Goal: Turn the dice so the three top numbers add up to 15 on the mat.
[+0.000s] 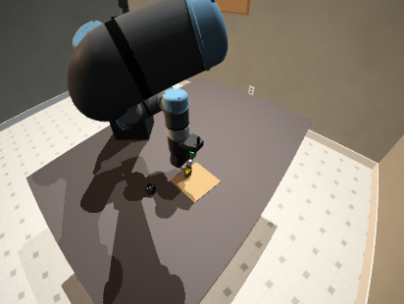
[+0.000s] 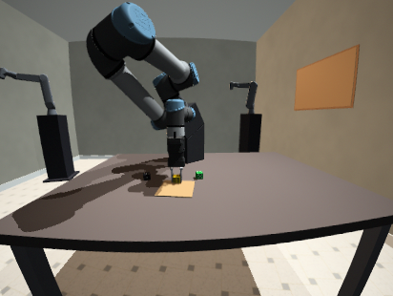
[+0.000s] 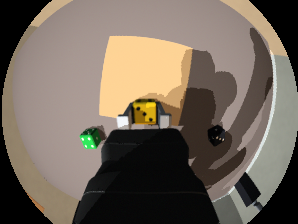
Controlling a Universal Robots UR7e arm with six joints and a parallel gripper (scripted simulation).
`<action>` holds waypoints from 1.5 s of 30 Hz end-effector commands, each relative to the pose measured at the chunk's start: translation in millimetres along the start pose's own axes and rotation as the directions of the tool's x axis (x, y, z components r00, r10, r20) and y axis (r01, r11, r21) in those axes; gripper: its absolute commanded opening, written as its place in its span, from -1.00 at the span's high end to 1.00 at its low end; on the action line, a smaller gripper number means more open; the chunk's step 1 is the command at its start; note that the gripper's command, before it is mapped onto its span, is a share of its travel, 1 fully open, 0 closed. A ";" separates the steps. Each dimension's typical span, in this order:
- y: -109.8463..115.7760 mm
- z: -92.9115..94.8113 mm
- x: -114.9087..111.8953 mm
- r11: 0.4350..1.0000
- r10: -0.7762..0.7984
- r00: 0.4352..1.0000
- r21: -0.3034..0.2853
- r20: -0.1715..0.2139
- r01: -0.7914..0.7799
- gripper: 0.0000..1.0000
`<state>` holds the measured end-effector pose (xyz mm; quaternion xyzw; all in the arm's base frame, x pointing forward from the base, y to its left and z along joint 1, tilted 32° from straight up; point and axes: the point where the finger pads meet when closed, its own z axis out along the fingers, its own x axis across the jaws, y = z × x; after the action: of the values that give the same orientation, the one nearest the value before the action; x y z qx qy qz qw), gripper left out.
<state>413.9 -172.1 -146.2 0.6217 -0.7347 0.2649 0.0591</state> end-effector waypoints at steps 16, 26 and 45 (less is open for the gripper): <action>-0.4 -0.3 0.0 1.000 0.000 1.000 0.001 0.000 0.000 -0.14; -0.4 -0.2 0.0 1.000 0.000 1.000 0.001 0.000 0.000 -0.14; -0.4 3.6 0.0 1.000 0.000 1.000 0.001 0.000 0.000 -0.14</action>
<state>414.7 -173.6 -148.8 0.6217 -0.7347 0.2649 0.0590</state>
